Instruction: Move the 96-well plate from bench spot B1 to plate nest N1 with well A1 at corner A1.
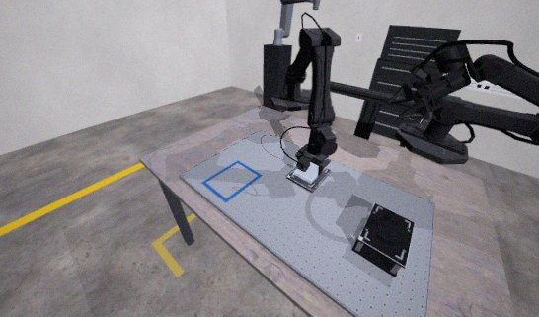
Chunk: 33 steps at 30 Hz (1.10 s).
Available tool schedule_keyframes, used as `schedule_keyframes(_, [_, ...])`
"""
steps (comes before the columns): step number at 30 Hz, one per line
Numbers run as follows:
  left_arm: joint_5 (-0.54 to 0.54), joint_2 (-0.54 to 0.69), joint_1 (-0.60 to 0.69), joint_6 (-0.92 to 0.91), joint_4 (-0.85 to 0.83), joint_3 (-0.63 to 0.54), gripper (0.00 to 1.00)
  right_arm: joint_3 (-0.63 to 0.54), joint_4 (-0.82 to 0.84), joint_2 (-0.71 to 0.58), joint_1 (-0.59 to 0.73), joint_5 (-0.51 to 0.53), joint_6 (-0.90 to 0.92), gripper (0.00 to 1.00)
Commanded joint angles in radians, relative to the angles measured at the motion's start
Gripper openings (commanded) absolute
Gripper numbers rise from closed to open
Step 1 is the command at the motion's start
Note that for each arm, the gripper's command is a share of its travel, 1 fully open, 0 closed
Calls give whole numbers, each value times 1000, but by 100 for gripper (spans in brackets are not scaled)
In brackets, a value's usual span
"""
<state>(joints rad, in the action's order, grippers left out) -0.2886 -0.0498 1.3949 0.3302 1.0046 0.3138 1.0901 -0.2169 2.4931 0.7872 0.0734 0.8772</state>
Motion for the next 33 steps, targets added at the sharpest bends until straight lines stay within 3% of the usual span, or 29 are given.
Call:
schedule_keyframes(1, [-8, 11, 10, 7, 13, 6, 100, -23, 28, -10, 0, 0, 11, 82])
schedule_keyframes(33, [-8, 11, 10, 7, 13, 6, 100, -23, -15, -46, 2, 0, 6, 82])
